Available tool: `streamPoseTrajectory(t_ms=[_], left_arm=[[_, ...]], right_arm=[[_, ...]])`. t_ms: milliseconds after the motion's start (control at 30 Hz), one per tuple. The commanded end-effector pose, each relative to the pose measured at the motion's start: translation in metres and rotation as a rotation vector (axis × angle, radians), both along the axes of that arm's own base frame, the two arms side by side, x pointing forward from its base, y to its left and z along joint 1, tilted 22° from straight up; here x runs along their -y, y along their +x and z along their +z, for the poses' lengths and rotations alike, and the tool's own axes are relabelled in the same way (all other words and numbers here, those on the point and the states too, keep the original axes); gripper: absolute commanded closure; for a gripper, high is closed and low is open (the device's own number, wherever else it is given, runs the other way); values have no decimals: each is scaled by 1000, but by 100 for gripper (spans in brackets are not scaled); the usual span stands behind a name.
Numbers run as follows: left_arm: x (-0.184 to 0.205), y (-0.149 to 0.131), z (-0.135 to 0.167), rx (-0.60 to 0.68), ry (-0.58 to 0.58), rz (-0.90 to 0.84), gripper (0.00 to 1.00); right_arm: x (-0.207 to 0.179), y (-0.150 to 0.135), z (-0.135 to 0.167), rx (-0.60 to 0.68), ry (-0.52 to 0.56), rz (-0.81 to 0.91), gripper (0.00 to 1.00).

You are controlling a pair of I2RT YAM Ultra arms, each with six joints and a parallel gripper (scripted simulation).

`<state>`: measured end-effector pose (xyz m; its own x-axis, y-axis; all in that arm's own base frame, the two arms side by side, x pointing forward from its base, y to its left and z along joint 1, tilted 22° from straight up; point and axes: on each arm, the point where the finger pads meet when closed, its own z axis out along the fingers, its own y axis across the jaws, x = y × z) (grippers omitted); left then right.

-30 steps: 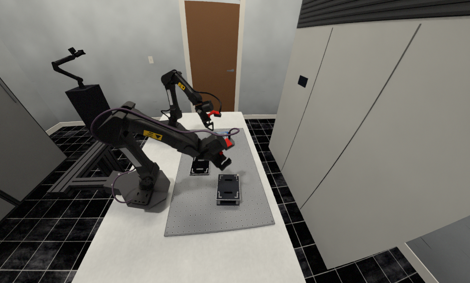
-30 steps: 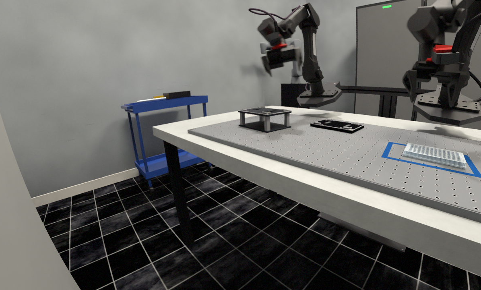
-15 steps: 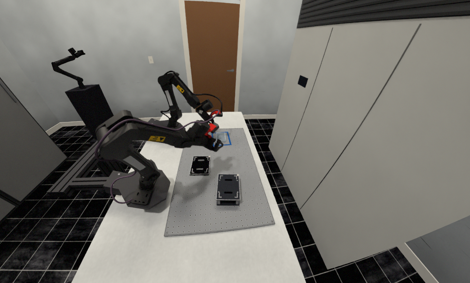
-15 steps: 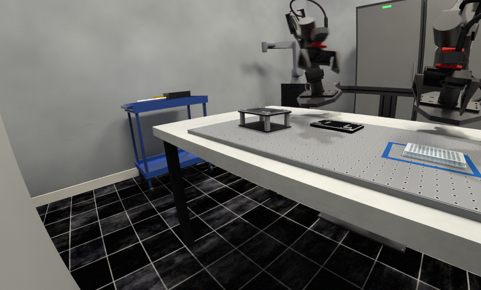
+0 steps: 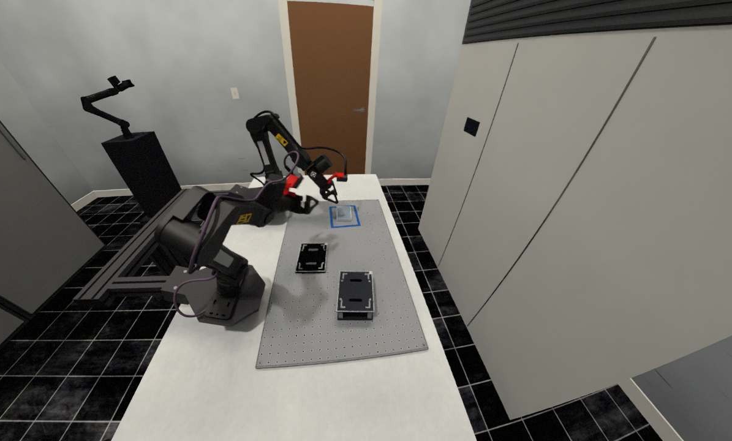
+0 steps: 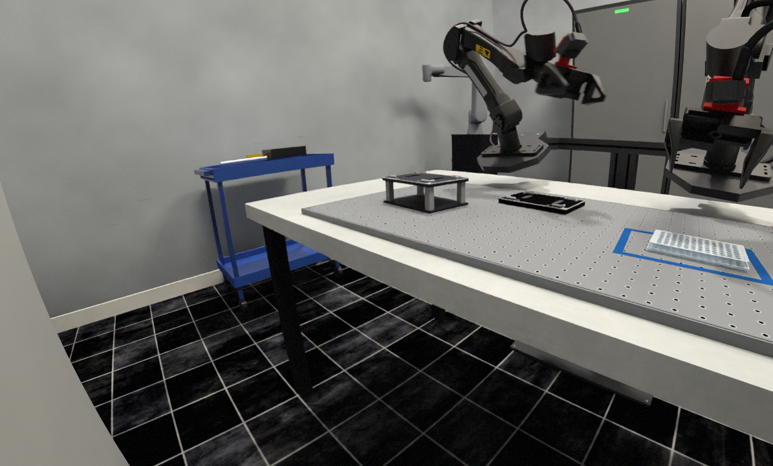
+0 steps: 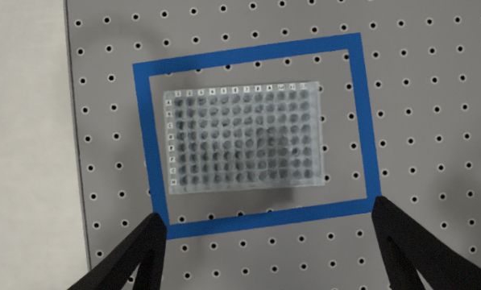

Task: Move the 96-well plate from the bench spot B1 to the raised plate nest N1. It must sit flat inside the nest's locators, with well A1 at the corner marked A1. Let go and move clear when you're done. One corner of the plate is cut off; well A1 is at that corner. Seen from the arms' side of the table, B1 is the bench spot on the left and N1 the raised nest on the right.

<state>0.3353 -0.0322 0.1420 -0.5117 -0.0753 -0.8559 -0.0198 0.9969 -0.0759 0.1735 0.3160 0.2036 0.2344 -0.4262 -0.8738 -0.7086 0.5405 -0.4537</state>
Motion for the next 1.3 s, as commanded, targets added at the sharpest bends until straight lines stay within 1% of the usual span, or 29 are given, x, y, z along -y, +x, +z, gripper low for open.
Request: streamPoseTrajectory(t_ms=[0,133,167,1267], left_arm=[[3,4,4,26,-5,-19,0],[3,4,4,27,-6,-18,0],[3,4,4,27,-6,-18,0],[2,4,7,29,-7,-12,0]], right_arm=[[-2,-21,23,80,107,-15,0],[-5,-35,19,79,105,20,0],[-7,-39,15,75,89,37,0],[-8,-39,18,74,97,39,0]])
